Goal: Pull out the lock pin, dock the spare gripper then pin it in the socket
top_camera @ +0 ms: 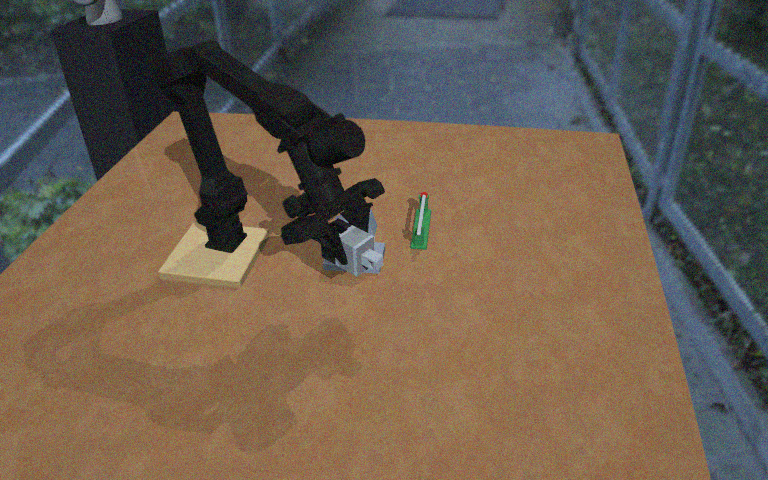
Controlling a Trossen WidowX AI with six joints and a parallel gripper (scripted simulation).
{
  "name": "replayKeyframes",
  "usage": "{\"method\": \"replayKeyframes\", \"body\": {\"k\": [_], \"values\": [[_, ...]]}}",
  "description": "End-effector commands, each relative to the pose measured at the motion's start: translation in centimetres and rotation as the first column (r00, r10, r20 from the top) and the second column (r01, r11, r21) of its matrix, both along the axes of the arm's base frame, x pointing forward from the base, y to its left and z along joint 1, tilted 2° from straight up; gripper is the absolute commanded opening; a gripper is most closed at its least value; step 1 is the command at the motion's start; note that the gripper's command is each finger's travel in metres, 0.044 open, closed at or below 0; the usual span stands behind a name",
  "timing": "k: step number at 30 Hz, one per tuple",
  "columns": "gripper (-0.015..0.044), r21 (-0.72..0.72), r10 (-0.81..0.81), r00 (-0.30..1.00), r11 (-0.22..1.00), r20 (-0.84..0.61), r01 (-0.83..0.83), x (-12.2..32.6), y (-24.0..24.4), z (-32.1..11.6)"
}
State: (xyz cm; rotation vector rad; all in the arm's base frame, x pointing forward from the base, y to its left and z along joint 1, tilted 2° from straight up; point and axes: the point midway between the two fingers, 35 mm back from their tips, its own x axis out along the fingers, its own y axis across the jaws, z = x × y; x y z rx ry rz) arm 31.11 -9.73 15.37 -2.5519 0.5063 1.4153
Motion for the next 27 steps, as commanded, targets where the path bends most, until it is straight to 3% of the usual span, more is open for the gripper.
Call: {"method": "replayKeyframes", "body": {"k": [1, 9, 27], "values": [[0.0, 0.0, 0.0, 1.0, 1.0, 0.0, 0.0, 0.0, 0.0, -0.1], [0.0, 0.007, -0.011, 1.0, 1.0, 0.008, 0.011, 0.0, 0.1, 0.0], [0.0, 0.257, -0.318, 0.934, 0.928, 0.165, 0.27, -1.0, 2.6, 1.3]]}}
